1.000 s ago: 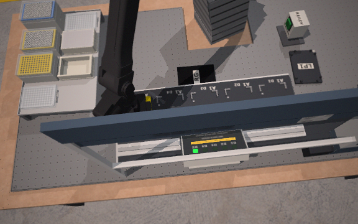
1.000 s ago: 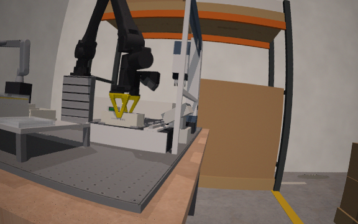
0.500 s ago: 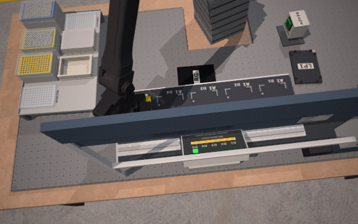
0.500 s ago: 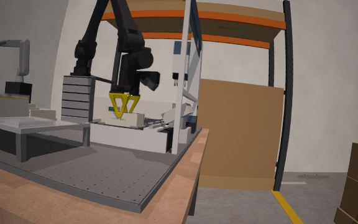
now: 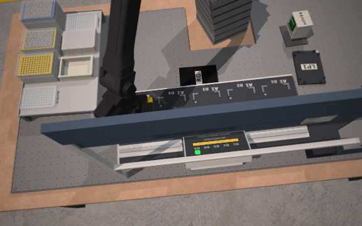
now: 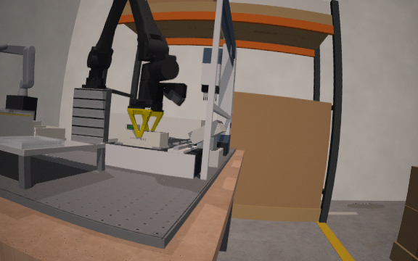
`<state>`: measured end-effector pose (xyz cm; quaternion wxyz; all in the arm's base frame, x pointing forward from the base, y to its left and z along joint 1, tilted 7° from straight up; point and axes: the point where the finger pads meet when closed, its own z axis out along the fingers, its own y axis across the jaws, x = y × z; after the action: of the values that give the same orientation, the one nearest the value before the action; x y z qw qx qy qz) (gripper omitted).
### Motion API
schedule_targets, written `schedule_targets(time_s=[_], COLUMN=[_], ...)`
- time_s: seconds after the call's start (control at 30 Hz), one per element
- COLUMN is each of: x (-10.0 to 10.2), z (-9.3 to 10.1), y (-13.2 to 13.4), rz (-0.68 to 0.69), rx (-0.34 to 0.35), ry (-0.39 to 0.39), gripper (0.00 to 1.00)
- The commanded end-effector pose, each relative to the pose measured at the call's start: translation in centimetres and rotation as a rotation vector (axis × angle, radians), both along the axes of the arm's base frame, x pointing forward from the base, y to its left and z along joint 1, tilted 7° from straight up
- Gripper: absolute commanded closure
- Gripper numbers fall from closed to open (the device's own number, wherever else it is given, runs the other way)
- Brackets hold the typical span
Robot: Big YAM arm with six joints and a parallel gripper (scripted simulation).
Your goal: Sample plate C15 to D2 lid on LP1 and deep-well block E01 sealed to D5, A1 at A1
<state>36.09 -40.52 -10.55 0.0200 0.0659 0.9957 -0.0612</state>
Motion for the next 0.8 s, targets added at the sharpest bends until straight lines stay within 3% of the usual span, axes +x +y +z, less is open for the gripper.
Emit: schedule_targets(time_s=[0.0, 0.7, 0.73, 0.77], x=[-0.53, -0.61, -0.67, -0.69], z=[0.41, 0.51, 0.42, 0.41], y=[-0.7, -0.65, -0.58, -0.56], rz=[-0.002, -0.002, -0.002, -0.003], rx=[-0.014, -0.013, -0.01, -0.01], ry=[-0.009, -0.009, -0.006, -0.006], gripper=[1.0, 1.0, 0.0, 0.0])
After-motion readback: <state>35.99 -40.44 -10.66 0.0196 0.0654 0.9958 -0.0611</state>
